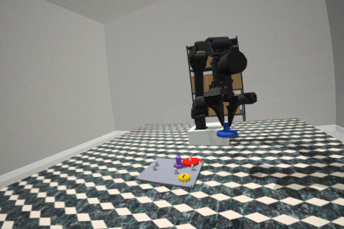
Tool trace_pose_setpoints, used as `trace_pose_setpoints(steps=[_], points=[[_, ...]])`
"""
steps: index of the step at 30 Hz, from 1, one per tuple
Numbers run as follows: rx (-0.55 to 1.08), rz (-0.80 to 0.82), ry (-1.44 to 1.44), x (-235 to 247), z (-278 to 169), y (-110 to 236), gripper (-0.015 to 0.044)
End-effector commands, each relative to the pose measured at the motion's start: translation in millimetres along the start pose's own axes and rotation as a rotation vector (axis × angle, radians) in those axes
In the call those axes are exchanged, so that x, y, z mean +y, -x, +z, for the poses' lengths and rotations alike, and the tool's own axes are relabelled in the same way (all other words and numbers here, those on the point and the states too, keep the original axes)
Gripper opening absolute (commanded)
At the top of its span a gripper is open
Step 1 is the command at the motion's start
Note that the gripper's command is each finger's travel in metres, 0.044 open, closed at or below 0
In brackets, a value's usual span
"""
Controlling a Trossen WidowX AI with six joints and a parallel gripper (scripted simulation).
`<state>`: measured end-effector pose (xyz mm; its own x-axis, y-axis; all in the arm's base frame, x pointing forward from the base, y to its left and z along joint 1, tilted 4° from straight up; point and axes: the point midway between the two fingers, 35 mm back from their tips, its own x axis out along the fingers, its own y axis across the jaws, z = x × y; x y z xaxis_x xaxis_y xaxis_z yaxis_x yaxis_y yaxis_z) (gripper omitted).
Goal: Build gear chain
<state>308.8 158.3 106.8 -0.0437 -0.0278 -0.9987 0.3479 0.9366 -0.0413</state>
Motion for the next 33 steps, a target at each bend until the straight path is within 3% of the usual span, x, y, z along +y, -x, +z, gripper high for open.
trace_pose_setpoints(steps=[1,33], points=[[-0.002,0.001,-0.002,-6.4,7.8,-3.1,0.0],[-0.006,-0.001,-0.01,-71.2,61.2,-40.1,0.0]])
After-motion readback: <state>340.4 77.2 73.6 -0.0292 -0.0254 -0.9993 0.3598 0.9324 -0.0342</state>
